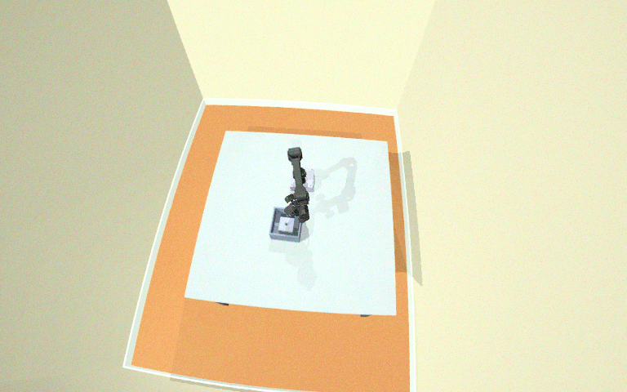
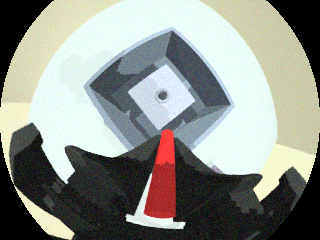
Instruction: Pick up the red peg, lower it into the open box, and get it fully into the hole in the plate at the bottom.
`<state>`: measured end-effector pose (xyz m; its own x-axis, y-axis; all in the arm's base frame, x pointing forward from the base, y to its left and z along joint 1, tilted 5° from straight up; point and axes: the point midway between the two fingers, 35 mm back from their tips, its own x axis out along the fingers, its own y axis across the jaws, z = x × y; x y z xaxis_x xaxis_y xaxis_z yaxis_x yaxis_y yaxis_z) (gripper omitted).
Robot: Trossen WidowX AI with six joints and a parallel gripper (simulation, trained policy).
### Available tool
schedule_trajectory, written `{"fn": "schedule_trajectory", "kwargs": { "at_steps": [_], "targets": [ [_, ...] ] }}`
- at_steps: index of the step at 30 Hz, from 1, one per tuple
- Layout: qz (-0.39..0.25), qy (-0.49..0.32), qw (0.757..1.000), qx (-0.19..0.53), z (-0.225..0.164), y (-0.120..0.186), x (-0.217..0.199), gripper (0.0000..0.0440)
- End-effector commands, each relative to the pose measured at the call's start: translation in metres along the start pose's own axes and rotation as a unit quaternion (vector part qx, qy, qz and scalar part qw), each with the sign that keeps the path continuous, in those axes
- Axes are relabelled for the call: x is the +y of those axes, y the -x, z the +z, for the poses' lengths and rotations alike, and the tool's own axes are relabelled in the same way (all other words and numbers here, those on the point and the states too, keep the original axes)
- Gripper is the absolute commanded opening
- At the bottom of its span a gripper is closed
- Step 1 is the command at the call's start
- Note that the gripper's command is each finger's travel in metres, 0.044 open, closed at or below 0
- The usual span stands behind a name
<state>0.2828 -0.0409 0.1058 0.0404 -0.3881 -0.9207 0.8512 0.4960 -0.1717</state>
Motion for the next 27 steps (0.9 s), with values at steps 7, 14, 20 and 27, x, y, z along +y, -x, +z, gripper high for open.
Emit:
{"fn": "schedule_trajectory", "kwargs": {
  "at_steps": [7, 14, 20, 27],
  "targets": [
    [0.017, 0.0, 1.0, 0.011, 0.035, -0.027, 0.004, 0.0],
    [0.034, 0.022, 0.999, 0.026, 0.047, -0.048, 0.008, 0.0],
    [0.045, 0.053, 0.996, 0.048, 0.045, -0.067, 0.01, 0.0013],
    [0.053, 0.074, 0.993, 0.073, 0.043, -0.084, 0.013, 0.0152]
  ]
}}
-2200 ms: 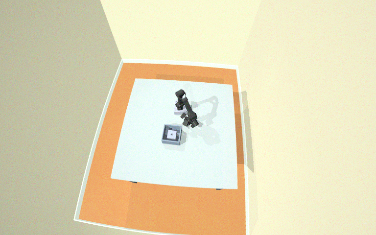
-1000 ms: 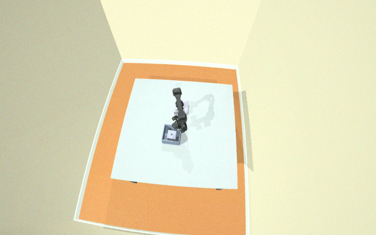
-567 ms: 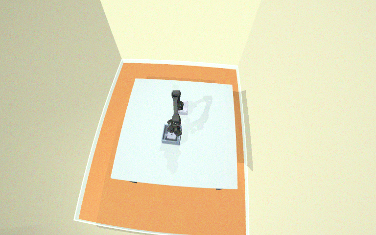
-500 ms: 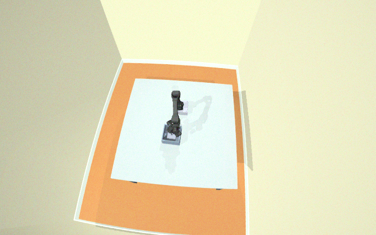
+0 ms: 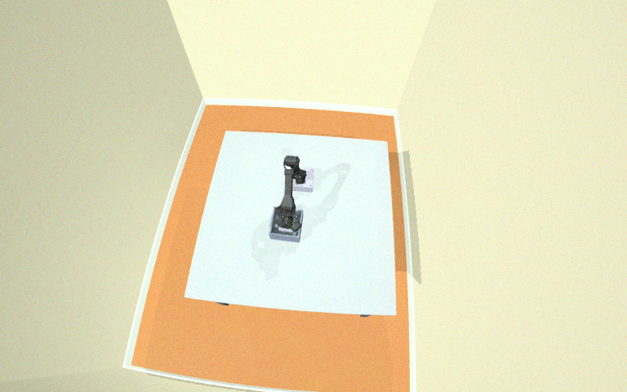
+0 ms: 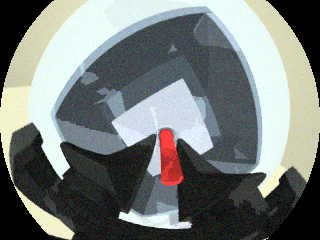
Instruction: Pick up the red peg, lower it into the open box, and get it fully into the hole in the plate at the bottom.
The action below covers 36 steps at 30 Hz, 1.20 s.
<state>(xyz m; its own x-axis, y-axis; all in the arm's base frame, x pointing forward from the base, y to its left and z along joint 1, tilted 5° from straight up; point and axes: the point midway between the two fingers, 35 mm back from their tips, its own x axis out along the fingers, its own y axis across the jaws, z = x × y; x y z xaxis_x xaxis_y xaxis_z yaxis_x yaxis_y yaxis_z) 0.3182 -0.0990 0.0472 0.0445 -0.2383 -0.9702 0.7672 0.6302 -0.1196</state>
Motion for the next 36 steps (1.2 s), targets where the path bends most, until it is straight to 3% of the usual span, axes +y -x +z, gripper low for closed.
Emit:
{"fn": "schedule_trajectory", "kwargs": {
  "at_steps": [1, 3, 13, 28, 36],
  "targets": [
    [0.007, 0.011, 1.0, 0.009, 0.004, -0.007, 0.001, 0.0153],
    [0.012, 0.016, 1.0, 0.008, 0.009, -0.006, 0.003, 0.0178],
    [0.053, 0.024, 0.998, 0.013, 0.04, 0.007, 0.024, 0.044],
    [0.133, 0.05, 0.99, 0.008, 0.076, 0.046, 0.073, 0.044],
    [0.136, 0.051, 0.989, 0.007, 0.077, 0.048, 0.075, 0.044]
  ]
}}
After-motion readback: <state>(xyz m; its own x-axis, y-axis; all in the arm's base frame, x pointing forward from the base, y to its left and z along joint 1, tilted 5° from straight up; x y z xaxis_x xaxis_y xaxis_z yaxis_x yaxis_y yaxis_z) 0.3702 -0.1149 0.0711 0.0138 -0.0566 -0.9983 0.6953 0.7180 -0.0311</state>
